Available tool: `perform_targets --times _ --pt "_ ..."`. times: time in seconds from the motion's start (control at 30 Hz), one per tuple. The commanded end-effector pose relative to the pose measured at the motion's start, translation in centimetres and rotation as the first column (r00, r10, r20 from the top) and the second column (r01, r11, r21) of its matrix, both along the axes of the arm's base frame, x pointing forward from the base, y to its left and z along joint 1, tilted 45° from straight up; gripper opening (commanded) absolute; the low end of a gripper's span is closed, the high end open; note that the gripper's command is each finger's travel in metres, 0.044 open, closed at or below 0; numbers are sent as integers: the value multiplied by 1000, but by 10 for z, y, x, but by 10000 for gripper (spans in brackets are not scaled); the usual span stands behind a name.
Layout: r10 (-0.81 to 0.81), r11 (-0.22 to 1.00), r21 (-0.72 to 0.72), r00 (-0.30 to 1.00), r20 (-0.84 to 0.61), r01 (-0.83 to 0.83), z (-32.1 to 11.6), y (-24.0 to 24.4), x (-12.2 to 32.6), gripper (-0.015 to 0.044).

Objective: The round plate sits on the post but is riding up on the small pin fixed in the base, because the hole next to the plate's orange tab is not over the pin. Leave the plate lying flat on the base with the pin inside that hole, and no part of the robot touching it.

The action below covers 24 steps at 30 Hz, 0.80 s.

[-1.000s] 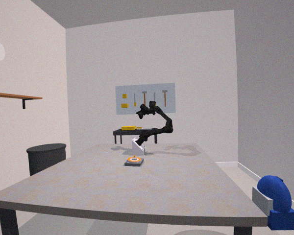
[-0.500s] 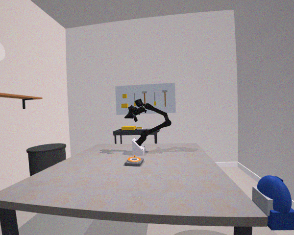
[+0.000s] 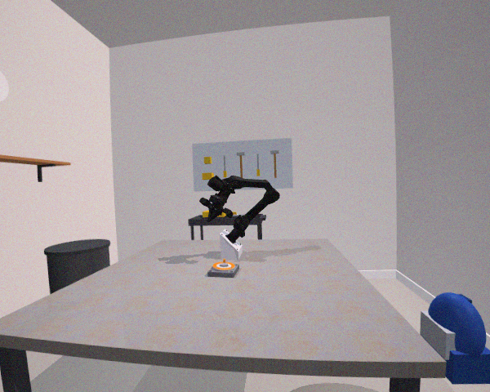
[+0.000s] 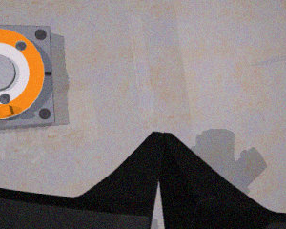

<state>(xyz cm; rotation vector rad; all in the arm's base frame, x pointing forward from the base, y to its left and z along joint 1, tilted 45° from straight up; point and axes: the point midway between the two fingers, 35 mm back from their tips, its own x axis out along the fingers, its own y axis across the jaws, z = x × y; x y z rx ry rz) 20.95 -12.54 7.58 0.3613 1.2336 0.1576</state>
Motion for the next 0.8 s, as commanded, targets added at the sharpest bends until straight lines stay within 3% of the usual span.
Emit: perform_targets --times 0.0,0.3,0.77 --pt "131 986 112 991 -41 -126 -11 46 15 0" --pt "395 867 384 908 -139 -318 -28 153 19 0" --pt "441 837 431 883 -162 -338 -54 186 12 0"
